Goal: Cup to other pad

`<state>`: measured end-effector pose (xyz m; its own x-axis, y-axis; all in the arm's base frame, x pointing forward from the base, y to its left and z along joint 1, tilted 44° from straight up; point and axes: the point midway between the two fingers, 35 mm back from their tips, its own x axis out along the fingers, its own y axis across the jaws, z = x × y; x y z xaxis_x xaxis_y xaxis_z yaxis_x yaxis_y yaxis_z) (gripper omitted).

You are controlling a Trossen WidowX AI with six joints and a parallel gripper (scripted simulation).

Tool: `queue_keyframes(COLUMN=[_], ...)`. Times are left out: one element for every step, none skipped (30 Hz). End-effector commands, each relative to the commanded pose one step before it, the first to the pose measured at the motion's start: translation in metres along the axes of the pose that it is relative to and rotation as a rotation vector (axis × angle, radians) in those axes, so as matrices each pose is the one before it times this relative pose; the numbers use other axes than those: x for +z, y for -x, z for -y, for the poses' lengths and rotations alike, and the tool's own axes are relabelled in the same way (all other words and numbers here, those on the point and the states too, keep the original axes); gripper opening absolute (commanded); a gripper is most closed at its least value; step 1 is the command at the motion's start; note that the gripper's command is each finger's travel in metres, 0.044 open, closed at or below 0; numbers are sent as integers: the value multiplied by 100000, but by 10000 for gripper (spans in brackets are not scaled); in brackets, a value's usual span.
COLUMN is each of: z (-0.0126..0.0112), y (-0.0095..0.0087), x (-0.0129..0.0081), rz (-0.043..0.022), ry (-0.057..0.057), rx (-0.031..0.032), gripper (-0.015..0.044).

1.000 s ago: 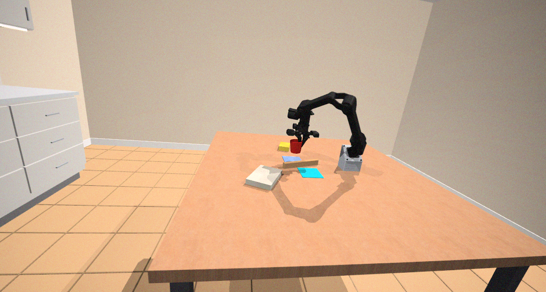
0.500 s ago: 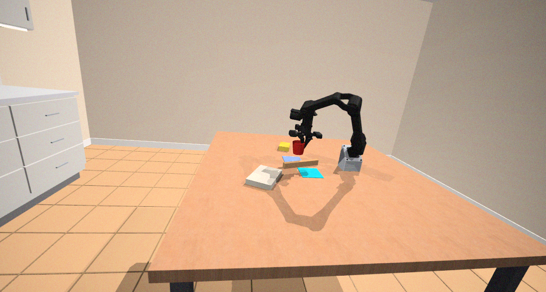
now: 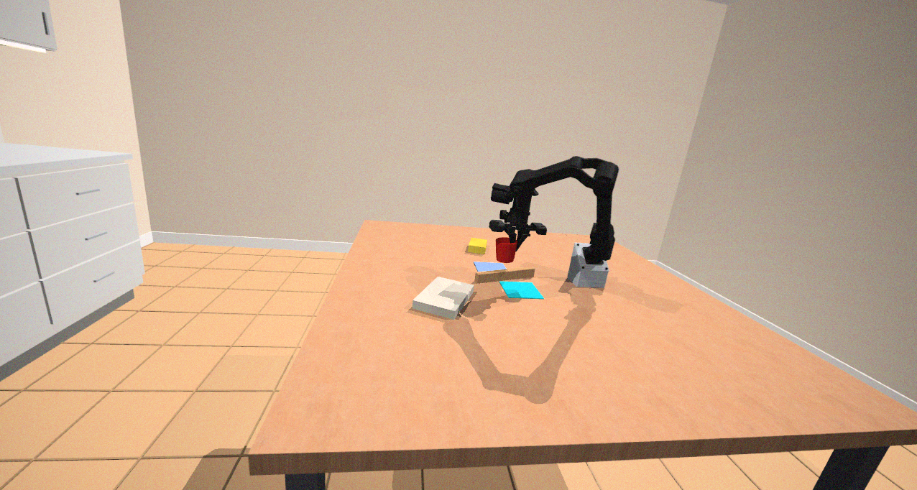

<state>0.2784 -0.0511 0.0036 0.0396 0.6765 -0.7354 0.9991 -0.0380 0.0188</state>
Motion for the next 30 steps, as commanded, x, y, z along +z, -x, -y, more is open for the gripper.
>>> queue_keyframes(z=[317, 58, 58, 58, 58, 58, 58, 58, 59, 59, 59, 59, 59, 59, 59, 59, 59, 60, 60, 60, 60, 60, 61, 61, 61, 61, 61, 62, 62, 62], y=[5, 7, 7, 7, 7, 6, 6, 6, 6, 6, 6, 6, 6, 6, 6, 6, 5, 5, 5, 5, 5, 5, 5, 5, 4, 4, 4, 4, 4, 4], x=[-945, -182, -182, -182, -182, -182, -182, -182, -182, -182, -182, -182, -182, -182, -182, -182, -182, -182, -182, -182, -182, -182, -182, -182, -182, -182, -182, -182, -182, -182], rz=[-501, -10, -10, -10, -10, -10, -10, -10, -10, -10, -10, -10, -10, -10, -10, -10, -10, -10, -10, -10, -10, -10, -10, -10, -10, -10, -10, -10, -10, -10], ry=[-606, -4, -4, -4, -4, -4, -4, -4, -4, -4, -4, -4, -4, -4, -4, -4, -4, -4, -5, -5, -5, -5, -5, -4, -4, -4, -4, -4, -4, -4], rx=[14, -6, -5, -5, -5, -5, -5, -5, -5, -5, -5, -5, -5, -5, -5, -5, -5, -5, -5, -5, -5, -5, -5, -5, -5, -5, -5, -5, -5, -4], gripper=[0, 0, 0, 0, 0, 0, 0, 0, 0, 0, 0, 0, 0, 0, 0, 0, 0, 0, 0, 0, 0, 0, 0, 0, 0, 0, 0, 0, 0, 0])
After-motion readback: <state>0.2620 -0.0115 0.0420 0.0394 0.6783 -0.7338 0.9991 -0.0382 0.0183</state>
